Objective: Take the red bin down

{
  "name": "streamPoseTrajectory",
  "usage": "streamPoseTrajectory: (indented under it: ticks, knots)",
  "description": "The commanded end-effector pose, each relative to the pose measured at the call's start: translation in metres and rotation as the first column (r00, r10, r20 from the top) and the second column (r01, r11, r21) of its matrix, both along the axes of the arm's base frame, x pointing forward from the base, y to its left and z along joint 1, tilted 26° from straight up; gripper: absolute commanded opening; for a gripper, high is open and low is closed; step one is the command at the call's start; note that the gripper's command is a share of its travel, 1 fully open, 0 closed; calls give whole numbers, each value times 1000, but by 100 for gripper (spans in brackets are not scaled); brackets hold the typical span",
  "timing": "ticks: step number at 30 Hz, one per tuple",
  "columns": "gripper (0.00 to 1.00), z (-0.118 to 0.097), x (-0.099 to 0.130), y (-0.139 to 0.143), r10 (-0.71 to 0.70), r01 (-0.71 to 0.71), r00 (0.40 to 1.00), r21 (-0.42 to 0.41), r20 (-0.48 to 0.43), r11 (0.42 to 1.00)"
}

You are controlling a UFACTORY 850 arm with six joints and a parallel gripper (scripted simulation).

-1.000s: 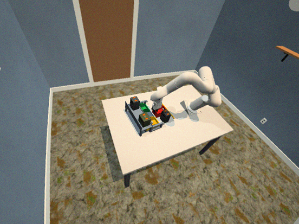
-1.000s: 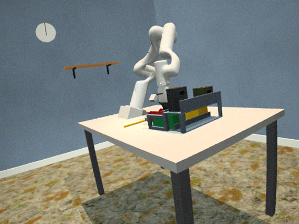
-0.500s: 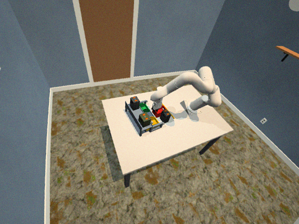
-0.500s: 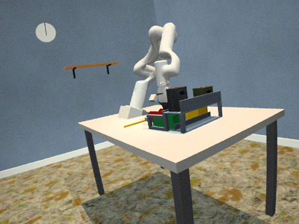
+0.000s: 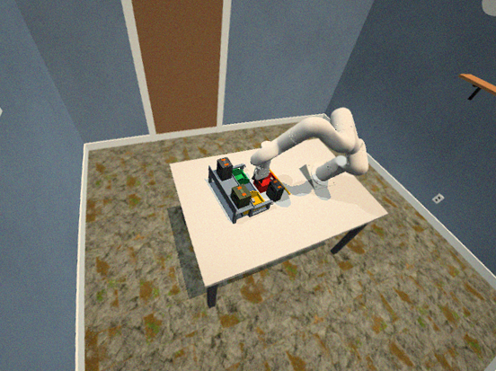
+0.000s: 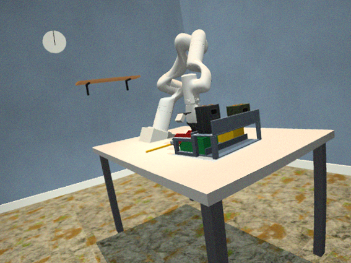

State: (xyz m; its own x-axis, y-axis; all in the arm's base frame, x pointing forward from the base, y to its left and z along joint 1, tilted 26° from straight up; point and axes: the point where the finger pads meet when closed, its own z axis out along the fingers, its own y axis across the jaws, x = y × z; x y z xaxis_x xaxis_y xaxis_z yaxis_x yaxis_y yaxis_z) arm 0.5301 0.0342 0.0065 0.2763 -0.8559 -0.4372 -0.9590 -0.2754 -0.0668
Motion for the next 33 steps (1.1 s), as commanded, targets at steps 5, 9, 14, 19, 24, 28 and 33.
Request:
streamPoseTrajectory:
  ticks: [5,9,14,19,24,28,33]
  knots:
    - [33,1,1,0,0,0,1000,0,2,1000]
    - [33,11,2,-5,0,0,1000,0,2,1000]
    - [33,50,4,-24,0,0,1000,0,2,1000]
    - [33,50,4,-24,0,0,1000,0,2,1000]
    - [33,50,4,-24,0,0,1000,0,2,1000]
    - [33,63,5,-31,0,0,1000,0,2,1000]
    - [33,72,6,-35,0,0,1000,0,2,1000]
